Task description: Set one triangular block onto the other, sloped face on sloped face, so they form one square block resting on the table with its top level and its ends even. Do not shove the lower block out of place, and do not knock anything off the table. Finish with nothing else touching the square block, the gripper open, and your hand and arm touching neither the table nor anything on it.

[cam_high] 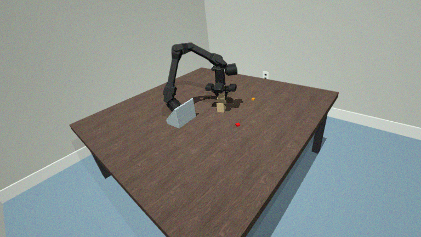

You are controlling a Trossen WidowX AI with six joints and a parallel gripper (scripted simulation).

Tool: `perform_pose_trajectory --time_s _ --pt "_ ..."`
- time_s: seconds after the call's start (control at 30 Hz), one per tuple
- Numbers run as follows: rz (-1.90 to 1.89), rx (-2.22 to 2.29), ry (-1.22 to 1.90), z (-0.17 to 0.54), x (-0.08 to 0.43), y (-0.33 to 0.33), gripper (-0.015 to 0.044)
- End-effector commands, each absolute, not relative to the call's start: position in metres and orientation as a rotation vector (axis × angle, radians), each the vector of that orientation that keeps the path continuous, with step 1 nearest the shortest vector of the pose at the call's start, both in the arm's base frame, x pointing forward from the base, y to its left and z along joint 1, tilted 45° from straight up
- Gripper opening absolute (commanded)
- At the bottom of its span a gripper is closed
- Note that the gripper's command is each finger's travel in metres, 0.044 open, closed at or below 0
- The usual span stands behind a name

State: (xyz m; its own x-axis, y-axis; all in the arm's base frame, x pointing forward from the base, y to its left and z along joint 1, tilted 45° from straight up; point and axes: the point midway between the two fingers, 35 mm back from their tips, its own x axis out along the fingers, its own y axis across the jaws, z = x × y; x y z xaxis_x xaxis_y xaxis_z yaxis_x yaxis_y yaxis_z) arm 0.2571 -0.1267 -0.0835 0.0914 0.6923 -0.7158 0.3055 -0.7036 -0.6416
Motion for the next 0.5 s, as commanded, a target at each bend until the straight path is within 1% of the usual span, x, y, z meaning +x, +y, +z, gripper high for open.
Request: perform_pose_trajectory --time_s 0.0,0.47 --pt "1.642 -2.04 -0.986 -0.0866 0.2559 -0.1237 0.0" --pt "1.641 -2.039 -0.986 -0.0938 0.2533 -0.1185 0.0"
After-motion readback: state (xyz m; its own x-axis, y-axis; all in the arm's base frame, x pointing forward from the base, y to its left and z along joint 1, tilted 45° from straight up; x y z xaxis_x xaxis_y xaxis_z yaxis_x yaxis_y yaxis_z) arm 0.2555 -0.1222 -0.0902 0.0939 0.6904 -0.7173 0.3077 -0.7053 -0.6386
